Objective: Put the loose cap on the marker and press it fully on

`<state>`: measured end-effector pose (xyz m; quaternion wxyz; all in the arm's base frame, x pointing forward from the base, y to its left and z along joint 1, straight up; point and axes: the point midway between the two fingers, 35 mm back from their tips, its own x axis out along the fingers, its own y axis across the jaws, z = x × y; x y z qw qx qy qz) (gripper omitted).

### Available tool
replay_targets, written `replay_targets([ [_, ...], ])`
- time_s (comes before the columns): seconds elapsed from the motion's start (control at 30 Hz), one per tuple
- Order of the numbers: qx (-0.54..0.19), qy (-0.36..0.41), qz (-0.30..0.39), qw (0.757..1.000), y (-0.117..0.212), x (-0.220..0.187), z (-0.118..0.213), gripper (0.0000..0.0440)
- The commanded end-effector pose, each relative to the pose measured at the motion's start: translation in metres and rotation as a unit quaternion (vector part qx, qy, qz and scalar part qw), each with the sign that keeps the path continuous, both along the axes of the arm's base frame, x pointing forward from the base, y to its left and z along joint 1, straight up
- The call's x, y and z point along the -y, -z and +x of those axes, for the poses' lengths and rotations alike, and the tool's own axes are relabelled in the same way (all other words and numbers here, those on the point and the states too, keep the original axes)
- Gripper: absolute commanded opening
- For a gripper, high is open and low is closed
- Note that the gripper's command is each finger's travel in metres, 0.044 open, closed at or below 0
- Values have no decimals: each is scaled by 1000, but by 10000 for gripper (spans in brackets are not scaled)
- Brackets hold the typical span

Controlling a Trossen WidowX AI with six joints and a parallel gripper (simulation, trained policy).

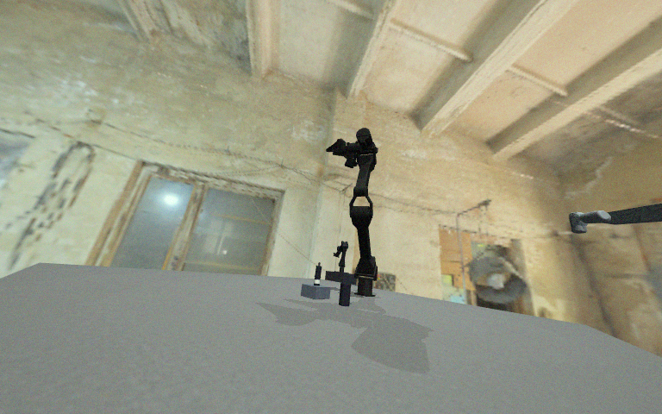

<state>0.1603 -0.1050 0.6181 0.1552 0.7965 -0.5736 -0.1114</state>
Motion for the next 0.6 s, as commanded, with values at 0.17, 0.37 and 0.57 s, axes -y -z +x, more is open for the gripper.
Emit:
replay_targets([
  [0.17, 25, -20, 8, 999, -1, -1, -9, 253],
  [0.37, 47, -42, 18, 998, -1, -2, -19, 225],
  [0.57, 68, -62, 28, 995, 0, -2, -28, 247],
])
